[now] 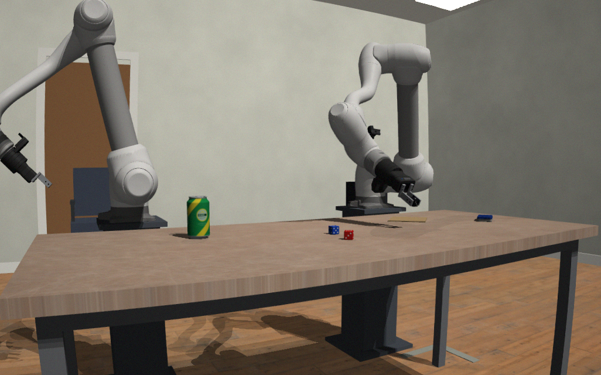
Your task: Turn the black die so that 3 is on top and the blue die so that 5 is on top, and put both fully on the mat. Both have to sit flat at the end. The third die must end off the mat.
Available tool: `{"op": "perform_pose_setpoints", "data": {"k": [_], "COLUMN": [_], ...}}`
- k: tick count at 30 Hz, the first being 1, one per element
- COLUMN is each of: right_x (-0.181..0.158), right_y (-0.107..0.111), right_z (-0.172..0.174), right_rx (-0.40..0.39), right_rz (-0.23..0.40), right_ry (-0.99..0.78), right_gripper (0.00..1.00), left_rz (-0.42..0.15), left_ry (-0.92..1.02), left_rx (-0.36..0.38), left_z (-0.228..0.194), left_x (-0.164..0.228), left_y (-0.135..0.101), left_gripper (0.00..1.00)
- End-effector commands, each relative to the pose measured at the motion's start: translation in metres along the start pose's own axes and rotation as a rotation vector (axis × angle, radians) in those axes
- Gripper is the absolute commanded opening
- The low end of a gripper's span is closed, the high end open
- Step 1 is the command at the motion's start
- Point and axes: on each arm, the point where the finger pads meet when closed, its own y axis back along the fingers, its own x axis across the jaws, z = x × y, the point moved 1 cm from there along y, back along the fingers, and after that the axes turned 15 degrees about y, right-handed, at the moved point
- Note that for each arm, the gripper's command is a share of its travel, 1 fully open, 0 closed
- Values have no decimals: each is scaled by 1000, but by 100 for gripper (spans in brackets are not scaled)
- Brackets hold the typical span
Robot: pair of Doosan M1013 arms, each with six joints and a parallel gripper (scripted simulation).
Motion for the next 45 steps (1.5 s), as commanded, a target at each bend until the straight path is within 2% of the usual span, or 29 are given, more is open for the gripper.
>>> {"op": "perform_pose_setpoints", "data": {"k": [1,20,45], "right_x": [0,0,0], "right_y": [0,0,0], "right_z": [0,0,0], "right_rx": [-1,-1,-1], "right_rz": [0,0,0], "right_ry": [0,0,0], "right_gripper": [100,100,100], "left_rz": [-1,-1,-1], "left_ry": [1,1,1], "left_rx": [-1,-1,-1], "left_z": [-6,-50,-52], "left_x": [2,14,15], "left_y": [-4,-28,-29], "left_gripper": [49,49,49]}}
